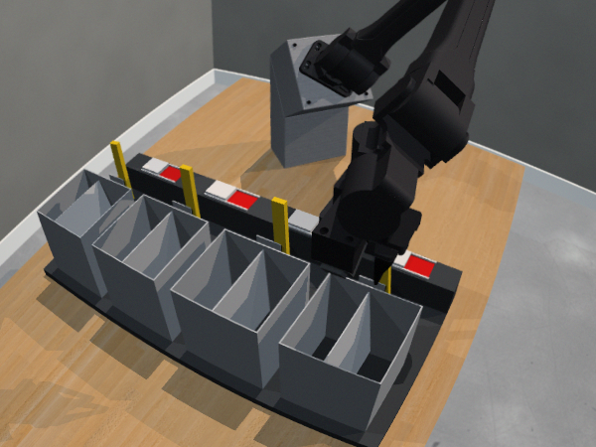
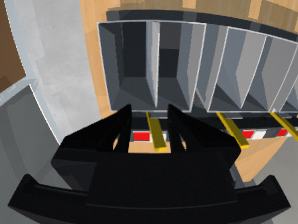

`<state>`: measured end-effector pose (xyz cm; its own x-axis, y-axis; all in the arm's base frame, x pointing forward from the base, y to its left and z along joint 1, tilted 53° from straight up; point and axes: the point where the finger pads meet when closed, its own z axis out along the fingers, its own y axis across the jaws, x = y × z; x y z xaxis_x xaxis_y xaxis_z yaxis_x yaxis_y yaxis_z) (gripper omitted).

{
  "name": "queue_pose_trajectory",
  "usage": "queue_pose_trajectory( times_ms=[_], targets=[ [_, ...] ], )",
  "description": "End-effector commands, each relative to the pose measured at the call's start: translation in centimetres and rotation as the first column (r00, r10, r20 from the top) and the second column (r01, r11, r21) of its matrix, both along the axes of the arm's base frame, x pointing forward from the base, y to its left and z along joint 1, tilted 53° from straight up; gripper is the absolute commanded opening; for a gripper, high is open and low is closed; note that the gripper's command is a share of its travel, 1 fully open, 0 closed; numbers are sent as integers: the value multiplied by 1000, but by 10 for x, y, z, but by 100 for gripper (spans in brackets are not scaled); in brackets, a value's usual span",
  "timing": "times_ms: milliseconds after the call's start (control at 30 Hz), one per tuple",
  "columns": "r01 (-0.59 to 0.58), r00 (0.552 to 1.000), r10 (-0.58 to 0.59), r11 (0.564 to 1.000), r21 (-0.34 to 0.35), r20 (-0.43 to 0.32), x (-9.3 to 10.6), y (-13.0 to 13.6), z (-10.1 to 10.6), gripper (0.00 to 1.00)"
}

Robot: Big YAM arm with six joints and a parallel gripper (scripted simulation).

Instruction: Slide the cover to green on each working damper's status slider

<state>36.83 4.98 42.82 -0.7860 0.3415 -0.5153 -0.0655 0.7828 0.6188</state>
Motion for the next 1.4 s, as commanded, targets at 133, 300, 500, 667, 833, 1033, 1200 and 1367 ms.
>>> queue_pose_trajectory(
  times_ms=[133,300,500,667,833,1033,1200,1367],
  targets=[
    [1,1000,-1,1000,3,-18,4,-1,-4,36],
    [1,1000,-1,1000,3,-18,4,-1,-4,36],
    [1,1000,-1,1000,3,-18,4,-1,-4,36],
    [1,1000,-1,1000,3,-18,4,-1,-4,36],
    [-25,999,24,999,32,32,-23,12,-16,36],
    [-72,996,67,993,95,59,-69,31,-70,36],
    [-88,994,81,989,116,69,-84,38,-89,36],
    [-74,997,70,990,121,40,-78,34,-98,36]
  ],
)
